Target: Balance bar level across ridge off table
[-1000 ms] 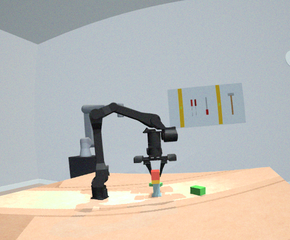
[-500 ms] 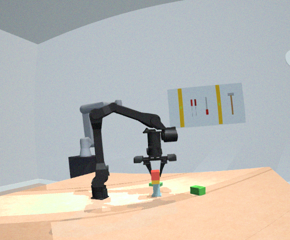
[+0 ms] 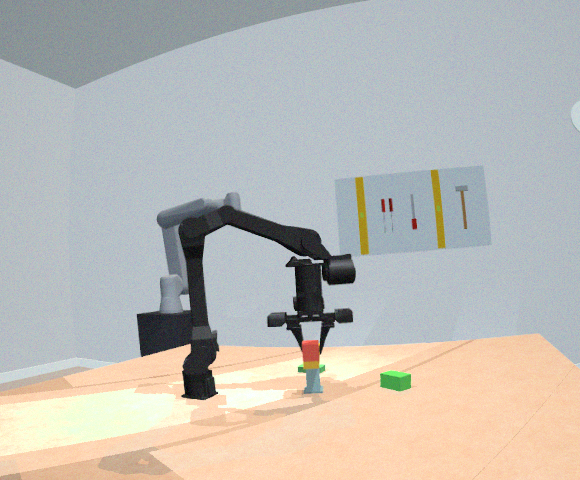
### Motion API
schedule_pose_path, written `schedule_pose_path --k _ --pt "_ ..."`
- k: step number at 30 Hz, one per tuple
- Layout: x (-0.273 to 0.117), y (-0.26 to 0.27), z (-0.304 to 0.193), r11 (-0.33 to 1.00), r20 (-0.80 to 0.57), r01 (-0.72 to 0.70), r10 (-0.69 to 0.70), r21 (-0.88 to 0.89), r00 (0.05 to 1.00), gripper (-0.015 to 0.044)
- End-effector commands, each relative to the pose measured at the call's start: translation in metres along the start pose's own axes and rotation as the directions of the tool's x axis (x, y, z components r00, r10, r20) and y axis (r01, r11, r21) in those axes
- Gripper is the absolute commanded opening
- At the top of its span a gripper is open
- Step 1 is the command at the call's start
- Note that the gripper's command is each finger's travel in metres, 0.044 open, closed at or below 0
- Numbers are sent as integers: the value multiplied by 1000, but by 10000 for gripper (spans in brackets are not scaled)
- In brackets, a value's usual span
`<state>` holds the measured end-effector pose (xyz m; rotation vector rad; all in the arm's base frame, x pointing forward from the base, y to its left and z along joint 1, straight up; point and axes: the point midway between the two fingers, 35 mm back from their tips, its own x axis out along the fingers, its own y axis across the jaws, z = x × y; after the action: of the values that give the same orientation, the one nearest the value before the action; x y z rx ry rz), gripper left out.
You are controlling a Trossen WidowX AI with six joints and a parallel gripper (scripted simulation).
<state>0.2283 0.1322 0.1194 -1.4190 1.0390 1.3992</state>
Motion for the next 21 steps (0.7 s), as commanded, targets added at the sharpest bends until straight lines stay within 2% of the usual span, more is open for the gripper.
schedule_pose_path --k 1,21 --pt "0 0 0 1000 2 2 -2 -5 1000 0" --pt "2 0 0 1000 2 2 -2 -5 1000 0"
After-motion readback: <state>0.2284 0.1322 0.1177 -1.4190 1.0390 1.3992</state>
